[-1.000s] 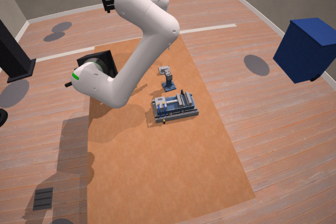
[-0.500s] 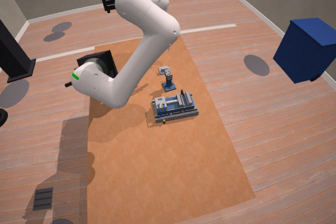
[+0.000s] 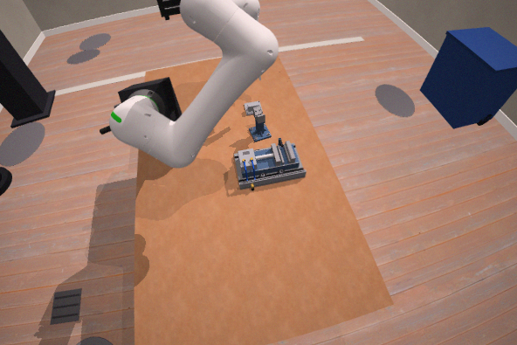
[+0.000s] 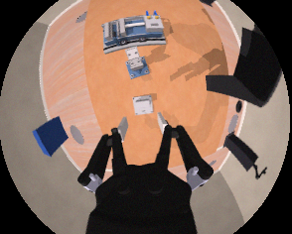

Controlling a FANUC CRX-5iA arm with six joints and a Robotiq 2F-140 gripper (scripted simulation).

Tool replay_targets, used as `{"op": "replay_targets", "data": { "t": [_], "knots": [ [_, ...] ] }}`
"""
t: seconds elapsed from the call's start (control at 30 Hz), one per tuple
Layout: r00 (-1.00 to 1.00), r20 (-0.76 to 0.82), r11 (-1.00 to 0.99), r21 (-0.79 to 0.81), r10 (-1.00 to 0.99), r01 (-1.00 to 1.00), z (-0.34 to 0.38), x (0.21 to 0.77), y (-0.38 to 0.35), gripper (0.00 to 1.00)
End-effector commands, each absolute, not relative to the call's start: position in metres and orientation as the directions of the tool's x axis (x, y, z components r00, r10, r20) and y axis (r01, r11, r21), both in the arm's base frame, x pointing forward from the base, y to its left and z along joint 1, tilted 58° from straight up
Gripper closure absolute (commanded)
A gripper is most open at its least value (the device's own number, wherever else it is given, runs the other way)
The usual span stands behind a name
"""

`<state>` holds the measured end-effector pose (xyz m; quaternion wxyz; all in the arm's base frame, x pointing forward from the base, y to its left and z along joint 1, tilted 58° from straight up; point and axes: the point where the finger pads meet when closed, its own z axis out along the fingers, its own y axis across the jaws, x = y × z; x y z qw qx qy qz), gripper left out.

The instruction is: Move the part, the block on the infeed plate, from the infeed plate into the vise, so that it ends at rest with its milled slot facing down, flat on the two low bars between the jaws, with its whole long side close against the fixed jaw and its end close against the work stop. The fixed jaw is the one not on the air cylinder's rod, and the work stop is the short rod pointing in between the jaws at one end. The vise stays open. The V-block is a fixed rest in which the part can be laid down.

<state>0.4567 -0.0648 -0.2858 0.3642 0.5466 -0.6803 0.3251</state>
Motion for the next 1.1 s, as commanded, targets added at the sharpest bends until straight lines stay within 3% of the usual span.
{"op": "replay_targets", "data": {
  "t": [0.0, 1.07],
  "knots": [
    [-0.137, 0.851, 0.191, -0.044, -0.507, -0.981, -0.289, 0.456, -0.069, 0.49],
    [-0.137, 0.851, 0.191, -0.044, -0.507, -0.981, -0.323, 0.447, -0.124, 0.49]
  ]
}}
